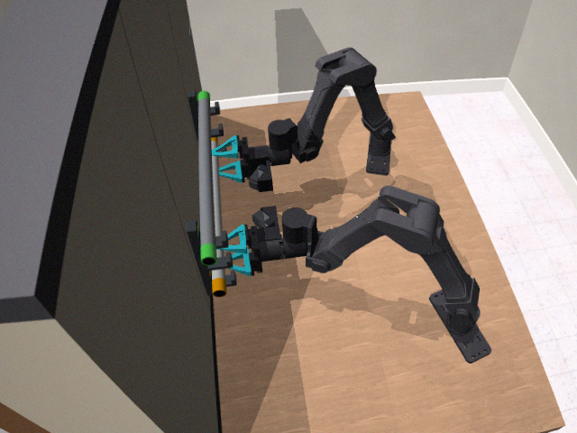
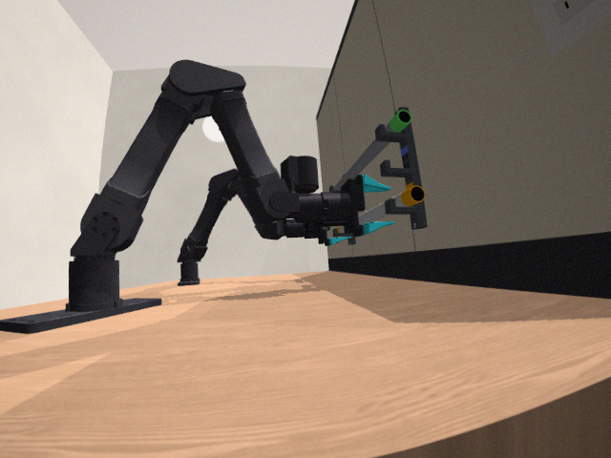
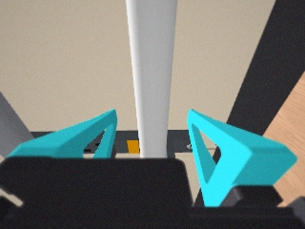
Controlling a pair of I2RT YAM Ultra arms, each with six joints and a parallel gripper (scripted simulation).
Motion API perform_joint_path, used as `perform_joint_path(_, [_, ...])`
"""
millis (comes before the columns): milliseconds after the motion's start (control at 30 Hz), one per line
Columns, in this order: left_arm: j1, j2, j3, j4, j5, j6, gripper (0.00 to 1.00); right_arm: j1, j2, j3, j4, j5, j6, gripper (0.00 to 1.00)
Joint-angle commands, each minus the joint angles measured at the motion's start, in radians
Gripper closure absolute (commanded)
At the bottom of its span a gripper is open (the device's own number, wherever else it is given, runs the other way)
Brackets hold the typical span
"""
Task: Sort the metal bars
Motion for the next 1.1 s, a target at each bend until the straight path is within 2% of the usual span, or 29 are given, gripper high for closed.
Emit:
perform_joint_path(0, [0.000, -0.017, -0.032, 0.027, -0.003, -0.003, 0.26, -0.001, -0.013, -0.026, 0.023, 0.002, 0.001, 0.25])
perform_joint_path(1067, [-0.042, -0.099, -0.182, 0.095, -0.044, -0.003, 0.26, 0.041, -0.098, -0.166, 0.077, 0.044, 0.001, 0.25])
